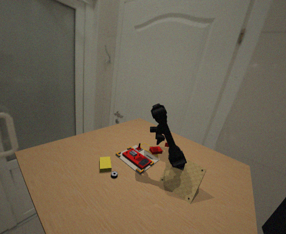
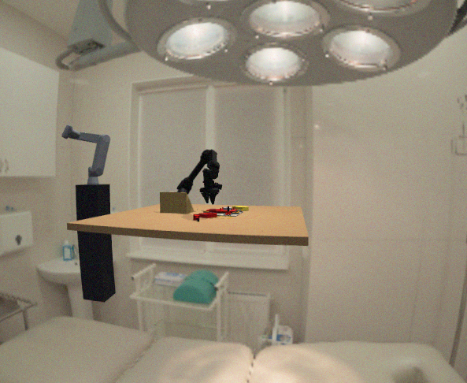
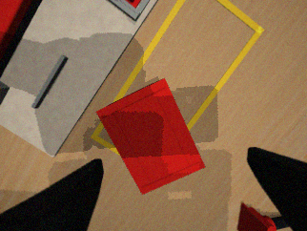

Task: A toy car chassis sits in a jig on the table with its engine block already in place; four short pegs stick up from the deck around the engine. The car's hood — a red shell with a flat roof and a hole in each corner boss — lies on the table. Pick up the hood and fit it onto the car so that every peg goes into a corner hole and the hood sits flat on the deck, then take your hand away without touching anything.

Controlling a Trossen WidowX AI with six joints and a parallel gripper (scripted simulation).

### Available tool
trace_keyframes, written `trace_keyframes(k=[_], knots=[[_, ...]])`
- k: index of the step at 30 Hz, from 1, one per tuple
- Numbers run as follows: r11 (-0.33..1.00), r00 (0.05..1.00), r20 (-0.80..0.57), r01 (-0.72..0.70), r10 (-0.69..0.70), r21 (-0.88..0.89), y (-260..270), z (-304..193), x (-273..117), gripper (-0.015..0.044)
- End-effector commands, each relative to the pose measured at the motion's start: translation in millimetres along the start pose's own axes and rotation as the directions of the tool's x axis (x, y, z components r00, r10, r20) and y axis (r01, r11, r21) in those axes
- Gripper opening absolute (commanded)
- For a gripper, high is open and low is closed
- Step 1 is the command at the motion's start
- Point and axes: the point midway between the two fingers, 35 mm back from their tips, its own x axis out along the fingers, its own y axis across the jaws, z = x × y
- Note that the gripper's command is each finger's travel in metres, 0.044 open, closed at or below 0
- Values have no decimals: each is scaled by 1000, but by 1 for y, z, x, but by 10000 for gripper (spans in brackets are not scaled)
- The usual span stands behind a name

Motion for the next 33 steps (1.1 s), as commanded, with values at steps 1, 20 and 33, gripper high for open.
trace_keyframes(k=[1,20,33], knots=[[932,996,-85,-34,3,-362,14,-8,5,440],[932,996,-85,-33,2,-362,13,-9,12,440],[932,996,-85,-33,2,-362,13,-9,22,440]])
